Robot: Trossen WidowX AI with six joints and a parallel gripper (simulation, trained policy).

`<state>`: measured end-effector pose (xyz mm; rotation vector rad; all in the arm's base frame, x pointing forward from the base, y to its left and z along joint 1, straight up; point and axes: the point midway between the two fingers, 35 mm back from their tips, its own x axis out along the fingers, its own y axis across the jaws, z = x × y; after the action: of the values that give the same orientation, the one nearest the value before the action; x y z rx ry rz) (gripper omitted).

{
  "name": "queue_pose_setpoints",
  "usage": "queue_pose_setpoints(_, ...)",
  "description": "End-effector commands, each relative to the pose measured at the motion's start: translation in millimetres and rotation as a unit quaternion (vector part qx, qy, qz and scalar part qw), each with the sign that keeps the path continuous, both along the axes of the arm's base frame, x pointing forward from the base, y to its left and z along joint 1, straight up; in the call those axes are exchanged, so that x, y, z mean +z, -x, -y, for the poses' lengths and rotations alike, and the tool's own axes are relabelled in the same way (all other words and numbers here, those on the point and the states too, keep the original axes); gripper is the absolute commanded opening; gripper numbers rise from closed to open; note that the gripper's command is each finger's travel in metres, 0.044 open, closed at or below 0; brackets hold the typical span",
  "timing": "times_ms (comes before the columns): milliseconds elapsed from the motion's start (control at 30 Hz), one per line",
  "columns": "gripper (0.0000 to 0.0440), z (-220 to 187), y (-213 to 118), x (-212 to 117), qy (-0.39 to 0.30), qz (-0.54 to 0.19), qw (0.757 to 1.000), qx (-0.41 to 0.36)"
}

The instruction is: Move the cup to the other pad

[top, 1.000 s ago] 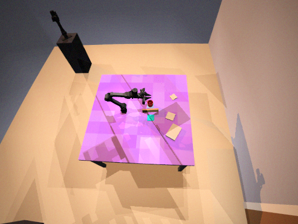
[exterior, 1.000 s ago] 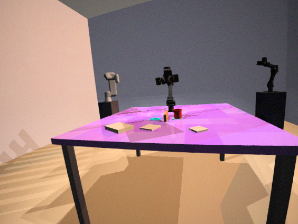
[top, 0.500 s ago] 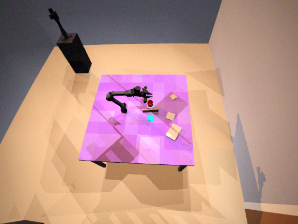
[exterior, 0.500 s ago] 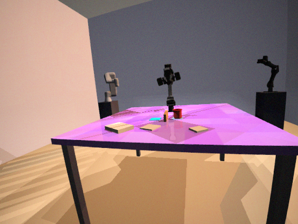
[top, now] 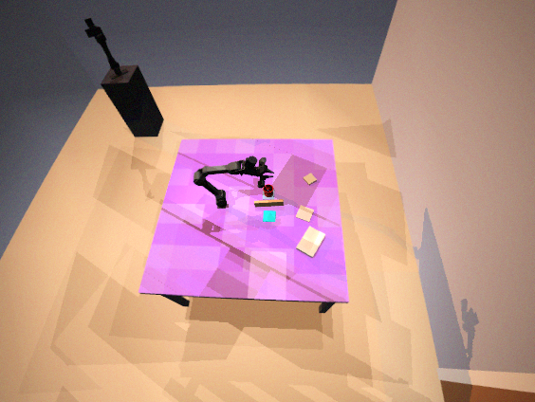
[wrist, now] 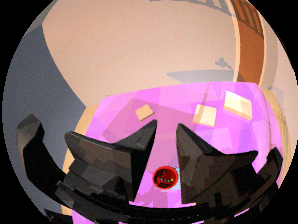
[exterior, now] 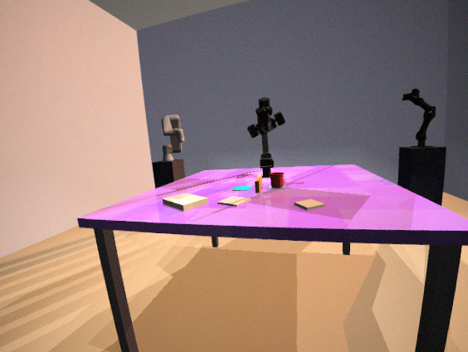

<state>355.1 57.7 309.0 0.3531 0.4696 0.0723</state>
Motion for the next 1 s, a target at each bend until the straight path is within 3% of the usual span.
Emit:
queue_pose_setpoints(0, 0.0105, -5.1, -4.7, -4.9, -0.018, -0.031, 0.999, -0.007)
queue_pose_setpoints(467, 0.0113, -23.3, -10.8, -15.9, -0.079, -0.131, 0.988, -0.035)
queue_pose_setpoints(967, 0.0119, -39.2, -11.8, -35.6, -0.125, -0.241, 0.958, -0.085)
